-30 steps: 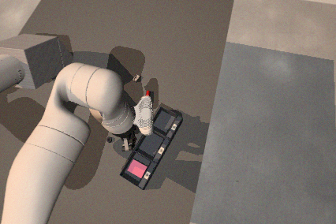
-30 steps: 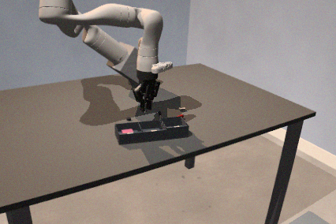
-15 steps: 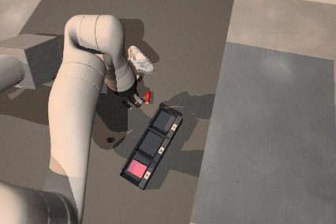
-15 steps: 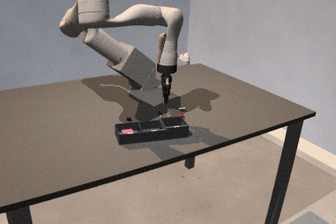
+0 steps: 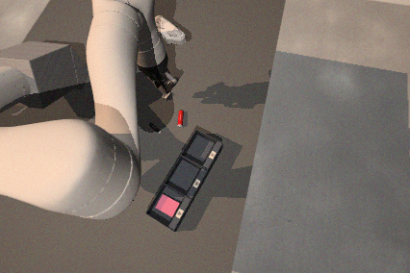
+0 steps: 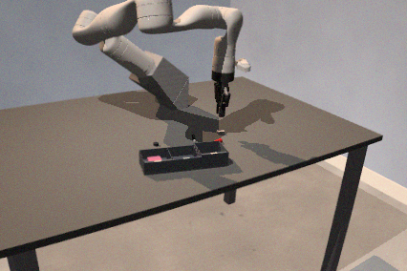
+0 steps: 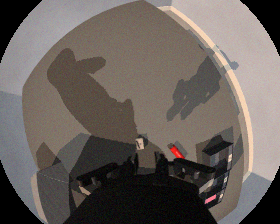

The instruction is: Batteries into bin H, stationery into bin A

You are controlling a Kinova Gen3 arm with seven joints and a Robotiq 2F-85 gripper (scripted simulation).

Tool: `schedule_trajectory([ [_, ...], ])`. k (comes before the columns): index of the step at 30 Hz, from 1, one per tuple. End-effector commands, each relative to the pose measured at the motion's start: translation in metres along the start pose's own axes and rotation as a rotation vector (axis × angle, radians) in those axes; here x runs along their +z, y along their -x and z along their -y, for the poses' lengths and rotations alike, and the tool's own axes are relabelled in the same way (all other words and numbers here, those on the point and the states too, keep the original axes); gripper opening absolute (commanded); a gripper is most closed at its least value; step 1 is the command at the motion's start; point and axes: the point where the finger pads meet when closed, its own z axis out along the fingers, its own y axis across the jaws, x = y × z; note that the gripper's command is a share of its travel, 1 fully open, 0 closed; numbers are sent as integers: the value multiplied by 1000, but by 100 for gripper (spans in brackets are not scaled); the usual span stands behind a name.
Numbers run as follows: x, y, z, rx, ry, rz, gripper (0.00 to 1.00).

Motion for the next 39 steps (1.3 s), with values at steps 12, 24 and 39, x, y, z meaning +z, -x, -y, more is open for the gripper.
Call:
schedule_trajectory([
  [12,1,-13,19,-31,3,4,30],
  [24,1,-11,15,-31,3,4,30],
  [39,1,-10,14,-31,3,4,30],
])
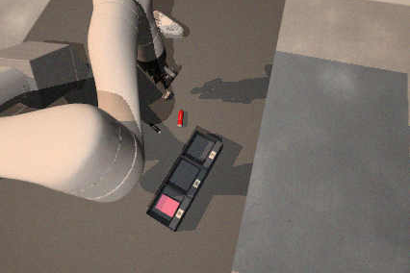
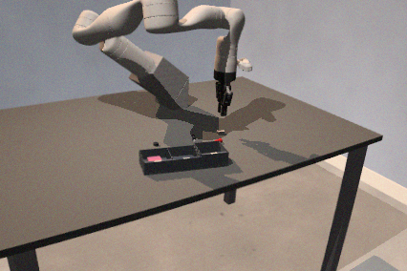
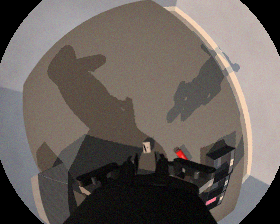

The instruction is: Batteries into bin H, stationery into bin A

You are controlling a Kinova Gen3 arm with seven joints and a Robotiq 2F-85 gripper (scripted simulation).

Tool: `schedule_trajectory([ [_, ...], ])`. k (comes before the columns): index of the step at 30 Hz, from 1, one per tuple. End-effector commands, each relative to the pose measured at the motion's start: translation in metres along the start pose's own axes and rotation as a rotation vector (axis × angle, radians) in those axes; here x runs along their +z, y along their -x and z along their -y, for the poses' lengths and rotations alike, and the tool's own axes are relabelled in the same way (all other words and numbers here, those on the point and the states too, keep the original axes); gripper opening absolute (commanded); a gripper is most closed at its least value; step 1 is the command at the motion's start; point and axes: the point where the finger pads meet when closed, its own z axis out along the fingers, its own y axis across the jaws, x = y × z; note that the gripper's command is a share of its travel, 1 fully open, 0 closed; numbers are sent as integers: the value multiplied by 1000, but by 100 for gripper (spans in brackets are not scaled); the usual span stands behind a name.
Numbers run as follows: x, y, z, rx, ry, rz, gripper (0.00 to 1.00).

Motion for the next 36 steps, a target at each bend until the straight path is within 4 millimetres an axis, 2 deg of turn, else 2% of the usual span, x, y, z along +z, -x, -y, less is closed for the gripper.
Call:
schedule_trajectory([
  [1,-1,0,0,0,1,-2,30],
  [14,-1,0,0,0,1,-2,30],
  [17,11,0,0,0,1,-2,30],
  [19,11,0,0,0,1,-2,30],
  [31,58,1,2,0,1,-2,30],
  [36,58,1,3,0,1,-2,30],
])
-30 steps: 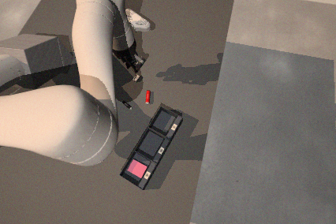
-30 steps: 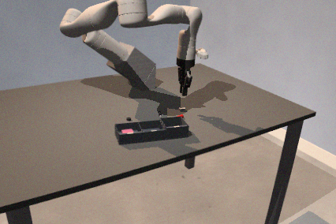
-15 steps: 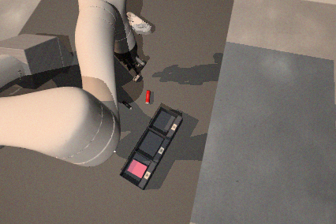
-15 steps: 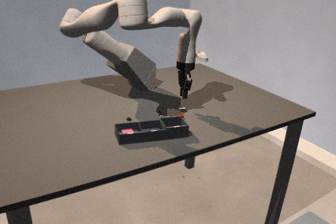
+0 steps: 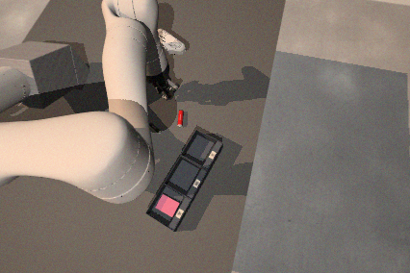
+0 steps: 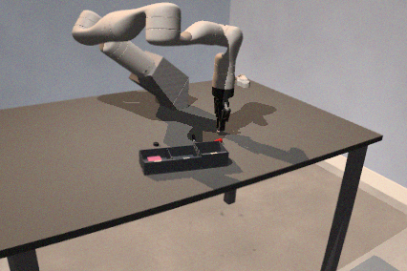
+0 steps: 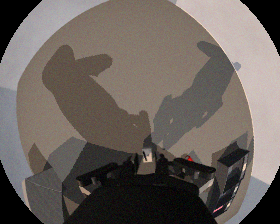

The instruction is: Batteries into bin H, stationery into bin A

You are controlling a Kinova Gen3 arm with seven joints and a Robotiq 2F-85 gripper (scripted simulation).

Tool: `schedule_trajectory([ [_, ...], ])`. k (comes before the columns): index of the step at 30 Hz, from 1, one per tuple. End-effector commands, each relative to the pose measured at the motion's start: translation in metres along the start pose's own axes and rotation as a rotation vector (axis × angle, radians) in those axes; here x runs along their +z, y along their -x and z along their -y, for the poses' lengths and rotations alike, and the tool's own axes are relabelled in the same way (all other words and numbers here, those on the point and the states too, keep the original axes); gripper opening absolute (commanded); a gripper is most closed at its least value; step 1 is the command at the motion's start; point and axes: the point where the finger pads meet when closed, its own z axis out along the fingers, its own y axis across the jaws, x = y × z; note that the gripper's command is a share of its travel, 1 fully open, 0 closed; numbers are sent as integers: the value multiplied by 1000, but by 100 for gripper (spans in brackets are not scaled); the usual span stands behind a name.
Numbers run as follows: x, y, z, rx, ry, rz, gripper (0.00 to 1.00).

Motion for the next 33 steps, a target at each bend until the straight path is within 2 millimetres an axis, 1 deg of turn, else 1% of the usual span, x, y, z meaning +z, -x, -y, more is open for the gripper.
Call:
schedule_trajectory([
  [1,0,-1,1,-1,-1,0,30],
  [8,0,-2,-1,-1,-1,0,30],
  [19,12,-2,-1,-1,-1,0,30],
  [29,12,-2,-1,-1,-1,0,30],
  [30,12,-2,-1,-1,-1,0,10],
  [33,12,-2,-1,-1,-1,0,10],
])
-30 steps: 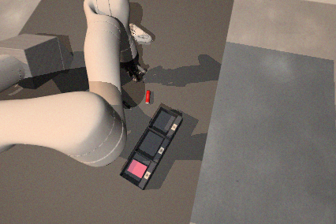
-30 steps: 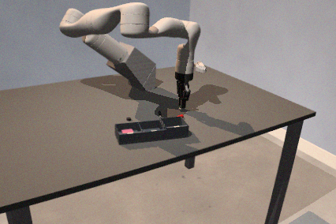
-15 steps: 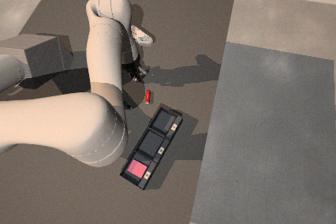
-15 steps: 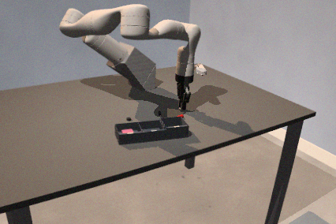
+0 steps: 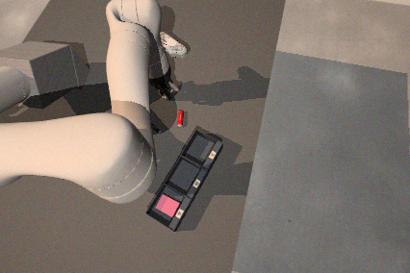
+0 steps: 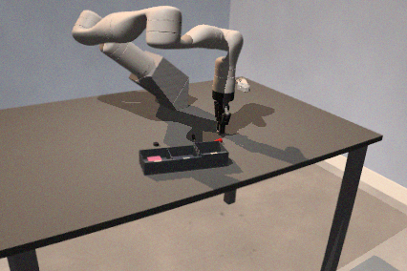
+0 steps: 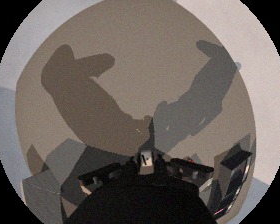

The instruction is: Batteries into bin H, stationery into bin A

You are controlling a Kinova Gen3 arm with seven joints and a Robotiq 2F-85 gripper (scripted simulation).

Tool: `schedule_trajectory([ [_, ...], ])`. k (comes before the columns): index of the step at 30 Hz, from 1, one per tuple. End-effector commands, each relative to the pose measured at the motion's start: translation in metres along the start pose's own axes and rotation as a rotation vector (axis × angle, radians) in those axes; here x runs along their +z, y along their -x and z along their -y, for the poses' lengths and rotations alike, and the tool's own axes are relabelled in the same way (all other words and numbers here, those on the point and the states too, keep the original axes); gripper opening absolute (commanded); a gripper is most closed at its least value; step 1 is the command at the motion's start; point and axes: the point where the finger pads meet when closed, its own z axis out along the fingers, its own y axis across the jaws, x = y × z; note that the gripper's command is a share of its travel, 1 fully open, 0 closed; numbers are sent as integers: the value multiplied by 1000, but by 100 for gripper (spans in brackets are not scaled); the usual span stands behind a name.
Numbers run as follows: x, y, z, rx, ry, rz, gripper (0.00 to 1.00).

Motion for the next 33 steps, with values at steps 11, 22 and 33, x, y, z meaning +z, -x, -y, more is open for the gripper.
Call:
schedule_trajectory([
  [11,-1,-1,0,0,1,-1,10],
  [22,-1,-1,0,0,1,-1,10],
  [33,-17,-1,0,0,1,-1,10],
])
